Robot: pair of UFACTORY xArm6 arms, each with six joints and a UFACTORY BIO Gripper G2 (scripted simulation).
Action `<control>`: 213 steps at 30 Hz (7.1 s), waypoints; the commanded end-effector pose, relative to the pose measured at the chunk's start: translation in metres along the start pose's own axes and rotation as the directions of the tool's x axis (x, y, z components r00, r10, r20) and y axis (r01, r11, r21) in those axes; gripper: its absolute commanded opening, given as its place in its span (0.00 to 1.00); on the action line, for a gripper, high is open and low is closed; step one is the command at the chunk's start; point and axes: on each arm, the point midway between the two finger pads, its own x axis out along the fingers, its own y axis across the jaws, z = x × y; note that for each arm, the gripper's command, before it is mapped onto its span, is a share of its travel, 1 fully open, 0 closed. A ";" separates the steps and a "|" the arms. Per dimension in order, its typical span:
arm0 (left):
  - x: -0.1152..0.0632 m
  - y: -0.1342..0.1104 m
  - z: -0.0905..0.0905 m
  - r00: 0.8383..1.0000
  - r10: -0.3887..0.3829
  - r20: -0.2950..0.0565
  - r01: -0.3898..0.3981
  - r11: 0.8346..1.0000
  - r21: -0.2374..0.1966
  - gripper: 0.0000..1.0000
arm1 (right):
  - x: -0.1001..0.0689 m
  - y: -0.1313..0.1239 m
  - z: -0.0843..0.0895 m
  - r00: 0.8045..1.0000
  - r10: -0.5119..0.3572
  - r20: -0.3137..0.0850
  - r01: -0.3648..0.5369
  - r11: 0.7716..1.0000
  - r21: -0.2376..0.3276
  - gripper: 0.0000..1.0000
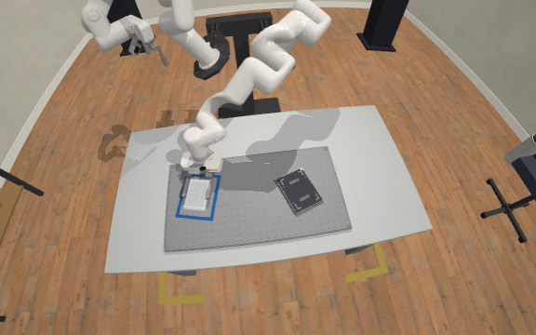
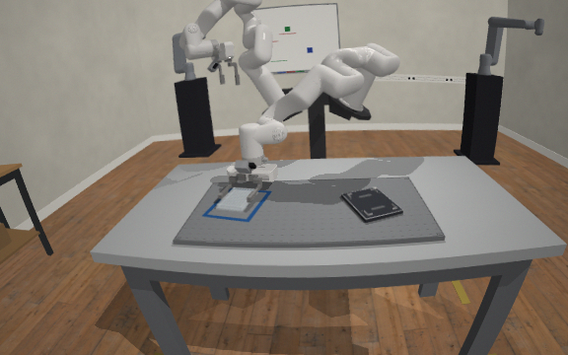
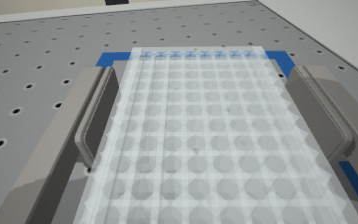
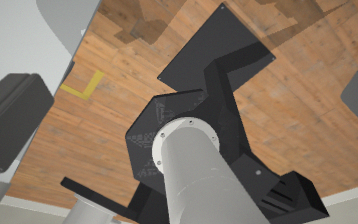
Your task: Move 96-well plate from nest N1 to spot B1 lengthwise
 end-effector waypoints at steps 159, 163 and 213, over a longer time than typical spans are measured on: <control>-0.030 0.065 0.108 0.985 0.171 0.004 -0.171 0.985 -0.003 0.37 | -0.001 0.000 0.001 1.000 0.001 0.002 -0.001 1.000 0.000 1.00; -0.038 0.081 0.116 0.985 0.171 0.004 -0.171 0.985 -0.003 0.37 | -0.001 0.000 0.001 1.000 0.001 0.002 -0.001 1.000 0.000 1.00; -0.125 0.261 0.209 0.985 0.171 0.003 -0.171 0.985 -0.002 0.37 | -0.001 0.000 0.001 1.000 0.001 0.002 -0.001 1.000 0.000 1.00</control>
